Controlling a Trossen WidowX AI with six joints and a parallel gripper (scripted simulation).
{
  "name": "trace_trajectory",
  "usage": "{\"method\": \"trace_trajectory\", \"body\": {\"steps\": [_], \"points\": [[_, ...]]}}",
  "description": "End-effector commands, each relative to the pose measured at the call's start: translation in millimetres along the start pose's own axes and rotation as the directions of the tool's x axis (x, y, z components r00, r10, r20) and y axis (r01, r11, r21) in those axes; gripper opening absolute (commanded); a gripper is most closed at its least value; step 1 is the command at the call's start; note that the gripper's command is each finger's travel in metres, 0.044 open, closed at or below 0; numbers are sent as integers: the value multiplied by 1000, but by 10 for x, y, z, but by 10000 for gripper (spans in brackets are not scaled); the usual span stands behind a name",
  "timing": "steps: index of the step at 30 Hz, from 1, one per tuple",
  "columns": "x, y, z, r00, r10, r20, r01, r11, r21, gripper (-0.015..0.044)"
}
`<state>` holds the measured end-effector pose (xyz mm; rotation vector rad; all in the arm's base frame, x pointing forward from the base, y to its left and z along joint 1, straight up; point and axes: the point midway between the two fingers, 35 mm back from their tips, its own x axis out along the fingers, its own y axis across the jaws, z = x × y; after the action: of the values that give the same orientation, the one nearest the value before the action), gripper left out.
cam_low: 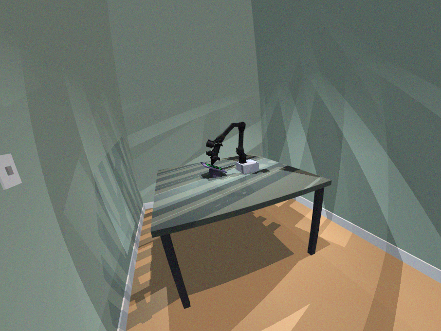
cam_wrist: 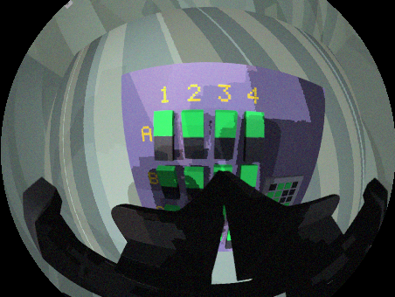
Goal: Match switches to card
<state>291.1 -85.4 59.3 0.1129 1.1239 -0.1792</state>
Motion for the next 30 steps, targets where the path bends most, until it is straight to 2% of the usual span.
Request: {"method": "trace_trajectory", "body": {"steps": [1, 3, 7, 9, 20, 25, 30], "points": [[14, 1, -6, 1000, 0, -2, 0, 1000, 0, 0], [-80, -2, 6, 1000, 0, 3, 0, 1000, 0, 0], [-557, -1, -16, 1000, 0, 19, 0, 1000, 0, 0], [-641, 0, -30, 1000, 0, 22, 0, 1000, 0, 0], [-632, 422, -433, 1000, 3, 20, -3, 1000, 1, 0], [-300, 423, -415, 1000, 3, -4, -3, 1000, 2, 0], [-281, 422, -416, 1000, 3, -6, -3, 1000, 2, 0]]}}
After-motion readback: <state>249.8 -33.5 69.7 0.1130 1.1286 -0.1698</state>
